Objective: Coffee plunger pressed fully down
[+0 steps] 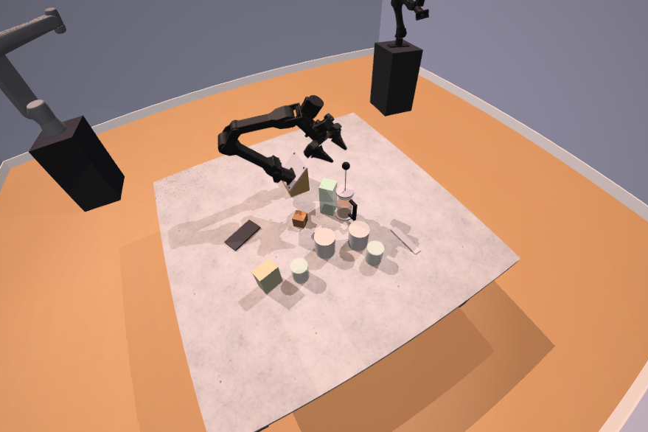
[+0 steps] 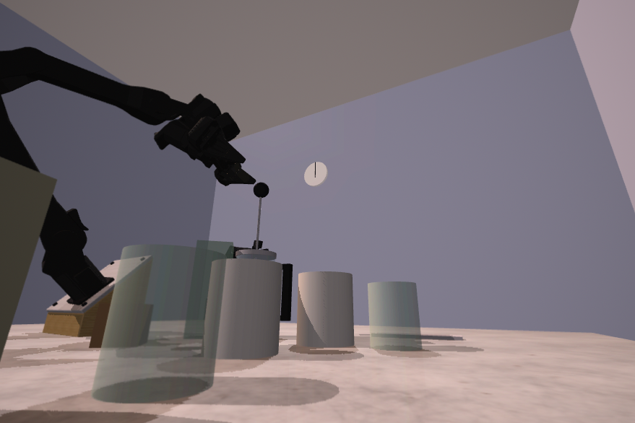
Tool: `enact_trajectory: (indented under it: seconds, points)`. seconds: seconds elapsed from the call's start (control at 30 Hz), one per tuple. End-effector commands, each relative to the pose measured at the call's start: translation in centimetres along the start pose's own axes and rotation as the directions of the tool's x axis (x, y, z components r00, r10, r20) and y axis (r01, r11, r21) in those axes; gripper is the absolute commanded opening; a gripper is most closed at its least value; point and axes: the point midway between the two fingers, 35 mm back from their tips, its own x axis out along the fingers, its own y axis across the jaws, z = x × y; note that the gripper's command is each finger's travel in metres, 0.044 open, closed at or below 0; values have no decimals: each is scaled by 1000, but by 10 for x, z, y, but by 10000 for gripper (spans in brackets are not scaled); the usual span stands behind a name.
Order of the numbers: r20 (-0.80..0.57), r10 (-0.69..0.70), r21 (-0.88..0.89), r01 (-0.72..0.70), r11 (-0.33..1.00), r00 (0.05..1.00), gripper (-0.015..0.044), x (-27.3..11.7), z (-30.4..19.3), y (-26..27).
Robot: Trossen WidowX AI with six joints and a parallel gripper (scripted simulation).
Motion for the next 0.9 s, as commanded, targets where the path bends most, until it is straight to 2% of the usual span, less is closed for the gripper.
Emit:
enact_trajectory:
  seconds: [0.0, 0.87]
  points:
    - [-6, 10, 26, -10, 1000, 1000, 440, 7, -16, 2]
    - [-4, 10, 27, -10, 1000, 1000, 440, 43, -16, 3]
